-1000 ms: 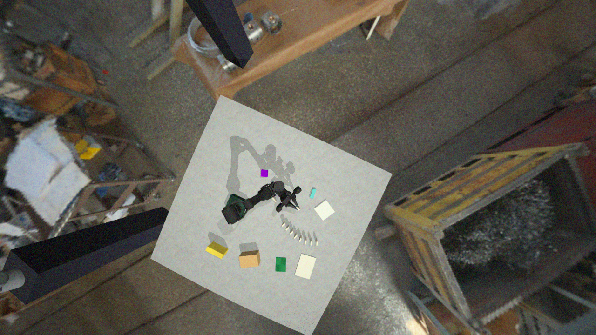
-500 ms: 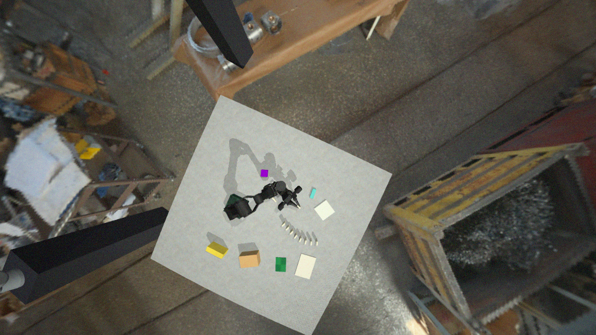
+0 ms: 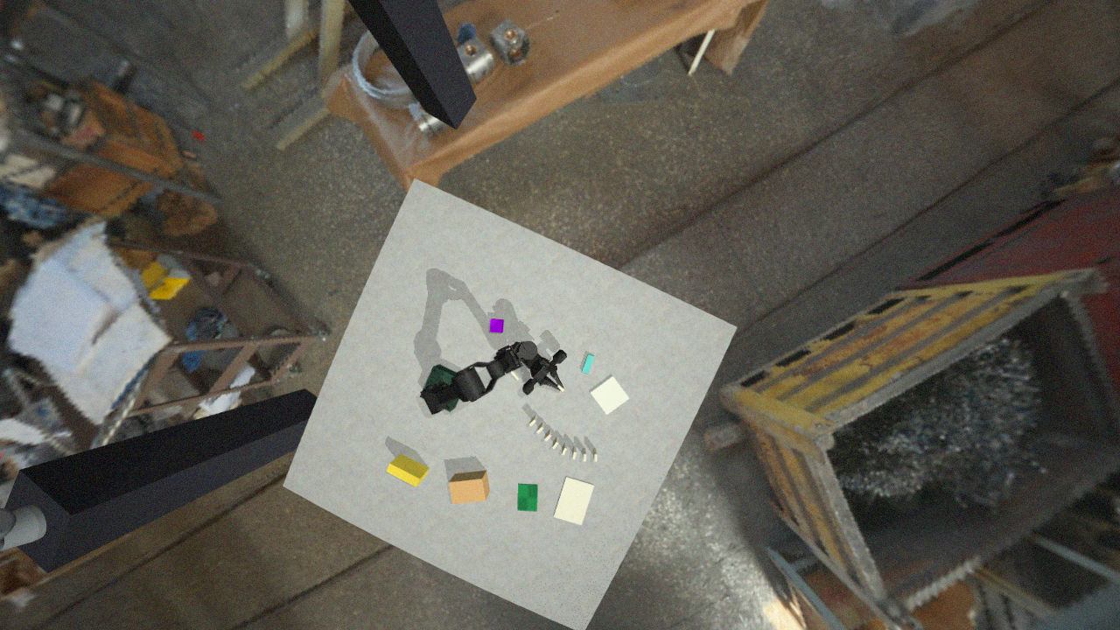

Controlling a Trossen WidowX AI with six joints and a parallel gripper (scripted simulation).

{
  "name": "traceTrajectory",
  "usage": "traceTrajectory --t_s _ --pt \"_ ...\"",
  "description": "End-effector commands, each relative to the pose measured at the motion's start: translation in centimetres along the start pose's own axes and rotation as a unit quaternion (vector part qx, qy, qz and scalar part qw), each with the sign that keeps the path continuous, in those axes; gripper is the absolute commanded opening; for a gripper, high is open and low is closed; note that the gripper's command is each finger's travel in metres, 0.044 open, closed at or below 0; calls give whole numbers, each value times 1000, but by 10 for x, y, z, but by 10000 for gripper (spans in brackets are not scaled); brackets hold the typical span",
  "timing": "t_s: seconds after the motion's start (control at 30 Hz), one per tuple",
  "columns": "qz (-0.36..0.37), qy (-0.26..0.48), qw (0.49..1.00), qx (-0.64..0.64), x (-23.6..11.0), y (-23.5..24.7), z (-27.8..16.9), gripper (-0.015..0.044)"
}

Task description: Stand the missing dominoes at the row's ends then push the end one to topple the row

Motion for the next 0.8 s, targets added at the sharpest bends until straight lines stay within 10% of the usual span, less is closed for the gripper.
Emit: traceTrajectory --t_s 0.0,0.1,0.63,0.77 --pt "2 0 1000 -2 0 1 -1 21" --pt "2 0 1000 -2 0 1 -1 21" --pt "2 0 1000 -2 0 1 1 440" --pt "1 0 1000 -1 -3 -4 35 440"
Point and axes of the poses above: the point midway between the two fingers, 35 mm back from their tips, its own x axis out along the fingers, its own y axis across the jaws, z = x × y, the point moved 3 cm from there along -x, back along the fingers, and after that the axes turned 9 degrees about -x, right-handed, at the moved point
